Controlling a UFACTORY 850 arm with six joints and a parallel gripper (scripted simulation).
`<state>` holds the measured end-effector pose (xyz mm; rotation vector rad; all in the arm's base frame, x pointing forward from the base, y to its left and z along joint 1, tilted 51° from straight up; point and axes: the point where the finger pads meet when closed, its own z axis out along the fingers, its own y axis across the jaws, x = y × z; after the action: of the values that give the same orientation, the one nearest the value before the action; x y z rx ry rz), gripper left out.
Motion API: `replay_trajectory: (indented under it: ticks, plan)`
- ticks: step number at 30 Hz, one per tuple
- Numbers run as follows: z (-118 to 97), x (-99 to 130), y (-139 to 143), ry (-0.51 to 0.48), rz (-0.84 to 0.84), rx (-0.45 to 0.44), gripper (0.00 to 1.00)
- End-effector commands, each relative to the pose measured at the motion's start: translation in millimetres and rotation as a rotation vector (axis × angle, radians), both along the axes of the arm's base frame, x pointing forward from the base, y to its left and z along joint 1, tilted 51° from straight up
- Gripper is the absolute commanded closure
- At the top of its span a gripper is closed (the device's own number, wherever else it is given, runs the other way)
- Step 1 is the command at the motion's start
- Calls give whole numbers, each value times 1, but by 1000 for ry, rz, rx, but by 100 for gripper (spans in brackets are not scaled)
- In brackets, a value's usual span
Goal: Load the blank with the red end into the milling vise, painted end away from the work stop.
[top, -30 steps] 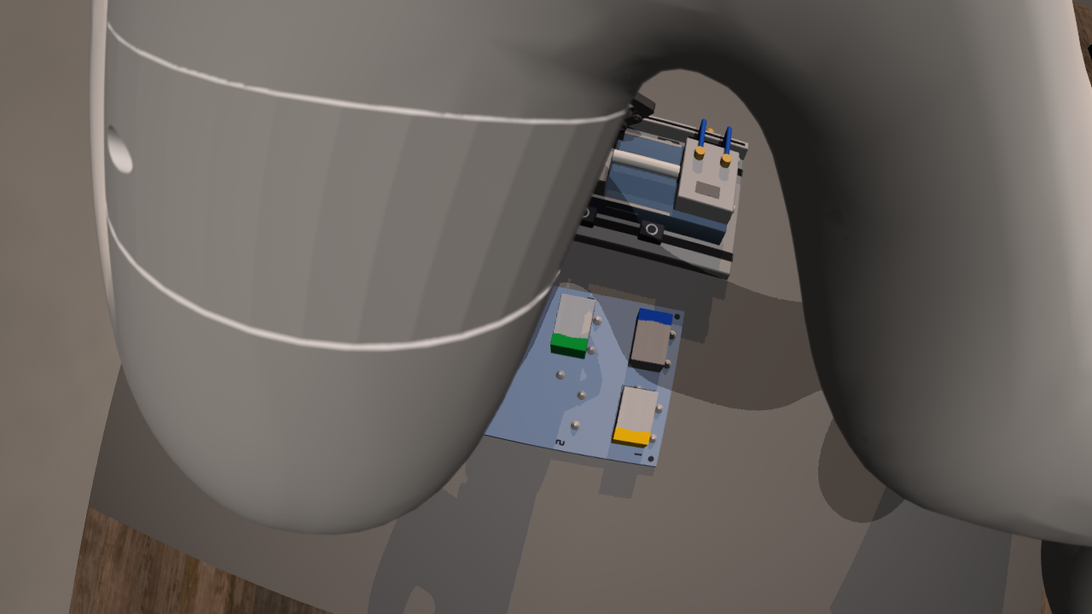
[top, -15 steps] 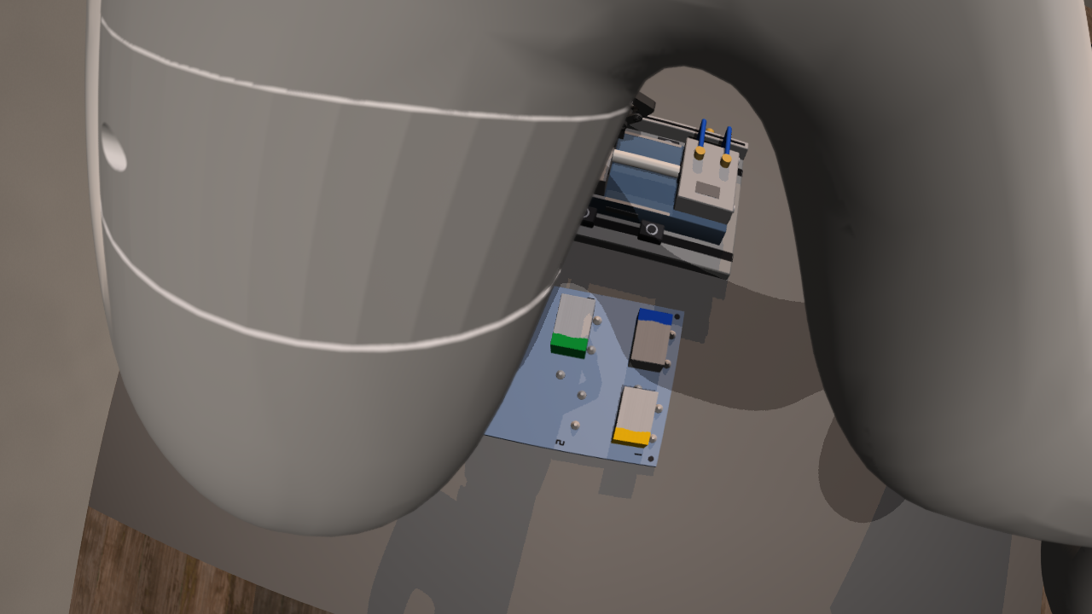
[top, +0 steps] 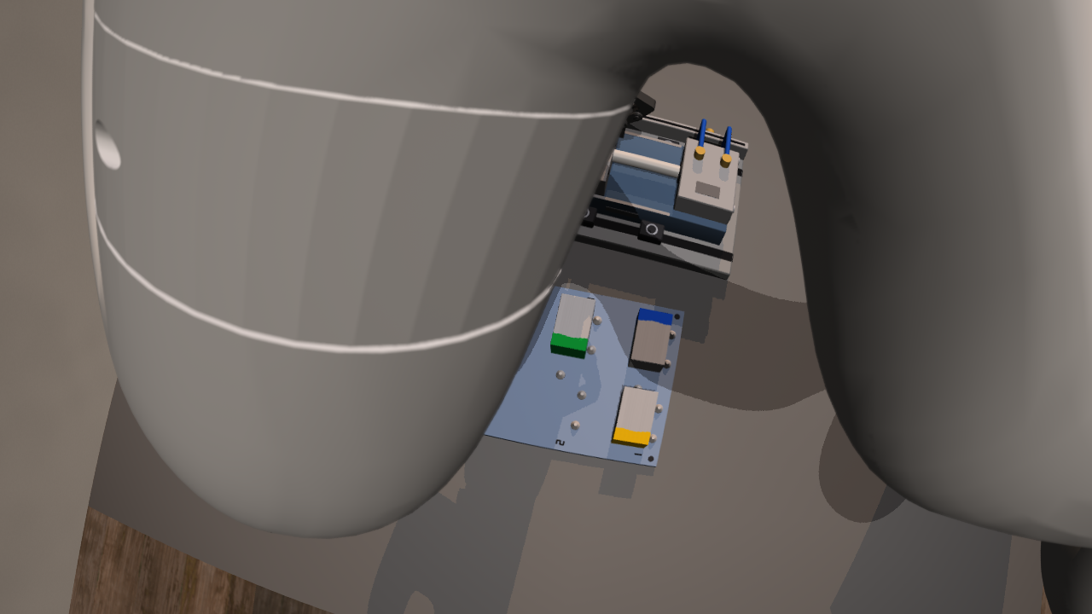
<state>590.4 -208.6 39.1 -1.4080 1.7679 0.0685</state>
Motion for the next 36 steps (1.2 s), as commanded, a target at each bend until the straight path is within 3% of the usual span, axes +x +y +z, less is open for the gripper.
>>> replay_trajectory:
  ticks: [1,36]
  plan:
    - [1,0,-1,-1,-1,-1,0]
    - [5,-4,-5,-1,-1,-1,0]
